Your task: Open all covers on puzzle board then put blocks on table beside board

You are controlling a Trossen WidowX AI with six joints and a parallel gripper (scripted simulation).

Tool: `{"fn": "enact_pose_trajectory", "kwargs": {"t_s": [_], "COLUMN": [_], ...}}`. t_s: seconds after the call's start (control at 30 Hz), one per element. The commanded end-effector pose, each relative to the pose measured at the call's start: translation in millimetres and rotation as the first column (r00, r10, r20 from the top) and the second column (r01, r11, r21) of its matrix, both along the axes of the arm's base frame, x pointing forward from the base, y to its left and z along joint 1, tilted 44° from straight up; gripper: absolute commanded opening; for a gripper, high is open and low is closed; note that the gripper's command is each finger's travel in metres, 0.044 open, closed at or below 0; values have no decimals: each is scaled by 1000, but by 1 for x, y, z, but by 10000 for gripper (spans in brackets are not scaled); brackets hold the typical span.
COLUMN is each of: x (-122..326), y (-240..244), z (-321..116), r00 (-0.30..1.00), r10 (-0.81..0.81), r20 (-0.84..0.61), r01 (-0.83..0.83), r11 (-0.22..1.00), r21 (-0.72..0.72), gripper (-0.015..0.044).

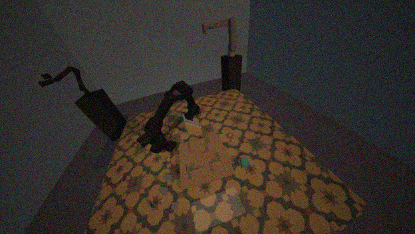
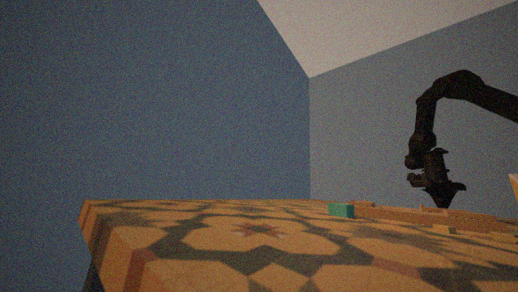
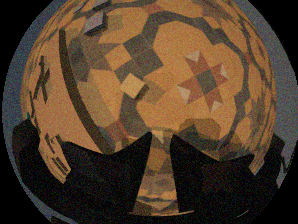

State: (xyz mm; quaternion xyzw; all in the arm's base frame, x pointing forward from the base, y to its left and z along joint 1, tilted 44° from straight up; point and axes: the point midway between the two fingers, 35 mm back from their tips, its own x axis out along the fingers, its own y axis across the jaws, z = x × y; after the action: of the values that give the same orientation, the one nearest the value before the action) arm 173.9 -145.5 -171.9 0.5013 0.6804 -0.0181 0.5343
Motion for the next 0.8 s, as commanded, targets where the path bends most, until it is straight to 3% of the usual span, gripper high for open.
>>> {"fn": "enact_pose_trajectory", "kwargs": {"t_s": [0.0, 0.47, 0.77], "x": [-2, -3, -1], "y": [8, 20, 17], "z": [-4, -13, -13], "r00": [1000, 1000, 1000], "r10": [-3, -3, 2], "r20": [-6, -5, -1], "r01": [3, 3, -2], "r11": [1000, 1000, 1000], "r21": [11, 13, 5], "gripper": [80, 80, 316]}}
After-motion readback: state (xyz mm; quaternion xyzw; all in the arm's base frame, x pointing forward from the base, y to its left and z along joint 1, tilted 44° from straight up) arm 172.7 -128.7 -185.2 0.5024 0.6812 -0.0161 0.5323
